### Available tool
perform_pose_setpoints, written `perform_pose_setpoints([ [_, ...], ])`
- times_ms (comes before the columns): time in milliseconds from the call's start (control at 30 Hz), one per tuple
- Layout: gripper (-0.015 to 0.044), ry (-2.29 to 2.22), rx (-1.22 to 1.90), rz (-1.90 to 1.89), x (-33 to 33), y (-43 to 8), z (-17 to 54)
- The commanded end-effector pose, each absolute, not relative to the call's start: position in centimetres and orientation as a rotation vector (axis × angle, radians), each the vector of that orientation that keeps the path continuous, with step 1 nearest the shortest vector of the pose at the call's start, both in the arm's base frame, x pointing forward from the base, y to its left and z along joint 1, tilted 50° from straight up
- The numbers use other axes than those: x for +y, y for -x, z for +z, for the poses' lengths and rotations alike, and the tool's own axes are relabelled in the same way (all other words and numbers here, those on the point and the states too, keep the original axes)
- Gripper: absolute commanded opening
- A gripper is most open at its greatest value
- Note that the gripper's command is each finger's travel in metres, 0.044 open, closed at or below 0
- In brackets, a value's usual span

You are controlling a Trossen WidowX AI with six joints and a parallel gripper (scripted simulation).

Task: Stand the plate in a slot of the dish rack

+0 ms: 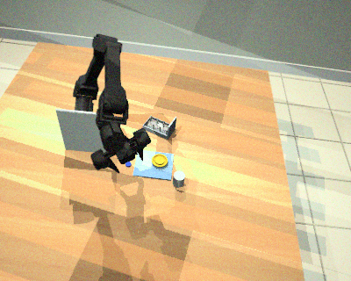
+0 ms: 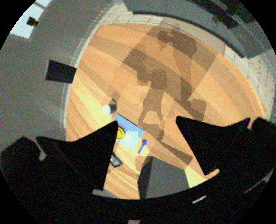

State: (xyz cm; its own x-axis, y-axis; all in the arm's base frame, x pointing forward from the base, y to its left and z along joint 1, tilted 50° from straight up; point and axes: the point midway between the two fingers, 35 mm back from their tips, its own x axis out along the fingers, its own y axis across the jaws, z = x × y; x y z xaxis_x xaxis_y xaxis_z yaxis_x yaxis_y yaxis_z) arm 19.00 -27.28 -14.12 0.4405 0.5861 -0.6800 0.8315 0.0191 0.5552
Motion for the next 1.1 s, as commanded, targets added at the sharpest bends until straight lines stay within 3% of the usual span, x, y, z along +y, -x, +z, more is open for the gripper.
perform_pose_setpoints([
  [0, 0.0400, -1.564, 1.287, -0.214, -26.6, -20.6, -12.8],
  [1067, 0.0400, -0.776, 1.425, 0.545, -15.6, -30.4, -2.1],
])
